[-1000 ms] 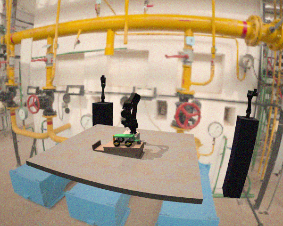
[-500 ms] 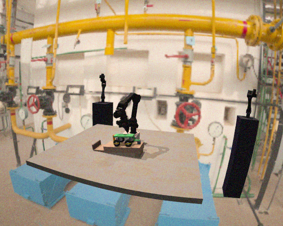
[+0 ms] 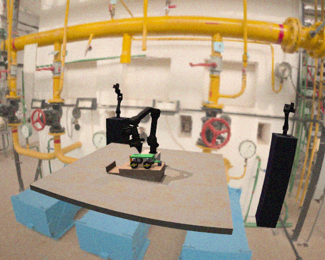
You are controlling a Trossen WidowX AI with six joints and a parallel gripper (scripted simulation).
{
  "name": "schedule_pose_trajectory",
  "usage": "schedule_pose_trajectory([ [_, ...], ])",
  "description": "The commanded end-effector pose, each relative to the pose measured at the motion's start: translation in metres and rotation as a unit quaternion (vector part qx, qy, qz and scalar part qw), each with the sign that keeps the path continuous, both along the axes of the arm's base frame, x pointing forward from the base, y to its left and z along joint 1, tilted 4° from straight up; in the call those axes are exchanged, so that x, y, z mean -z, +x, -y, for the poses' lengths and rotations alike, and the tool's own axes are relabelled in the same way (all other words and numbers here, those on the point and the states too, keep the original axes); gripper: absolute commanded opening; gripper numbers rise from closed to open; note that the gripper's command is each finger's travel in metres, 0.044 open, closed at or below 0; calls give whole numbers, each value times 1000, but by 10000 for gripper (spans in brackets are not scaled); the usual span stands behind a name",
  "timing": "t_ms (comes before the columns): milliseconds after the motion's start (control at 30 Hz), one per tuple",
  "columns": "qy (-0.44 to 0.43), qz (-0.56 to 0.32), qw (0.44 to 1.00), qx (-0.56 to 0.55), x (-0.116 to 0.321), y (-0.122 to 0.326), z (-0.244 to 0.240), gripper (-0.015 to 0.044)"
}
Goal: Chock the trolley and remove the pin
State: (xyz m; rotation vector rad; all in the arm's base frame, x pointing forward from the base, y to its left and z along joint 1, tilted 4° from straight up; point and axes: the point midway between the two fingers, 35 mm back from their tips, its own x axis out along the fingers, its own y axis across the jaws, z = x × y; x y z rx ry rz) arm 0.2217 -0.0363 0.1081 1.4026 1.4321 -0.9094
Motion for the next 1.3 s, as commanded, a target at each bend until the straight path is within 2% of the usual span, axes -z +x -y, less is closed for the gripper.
schedule_pose_trajectory([
  [0,-2,1,1000,-2,2,1,15,0],
  [233,-3,1,1000,-2,7,3,43,0],
  [467,-5,-4,1000,17,7,3,46,0],
  [867,-21,-41,980,196,7,2,44,0],
  [1267,-27,-65,925,373,6,1,42,0],
])
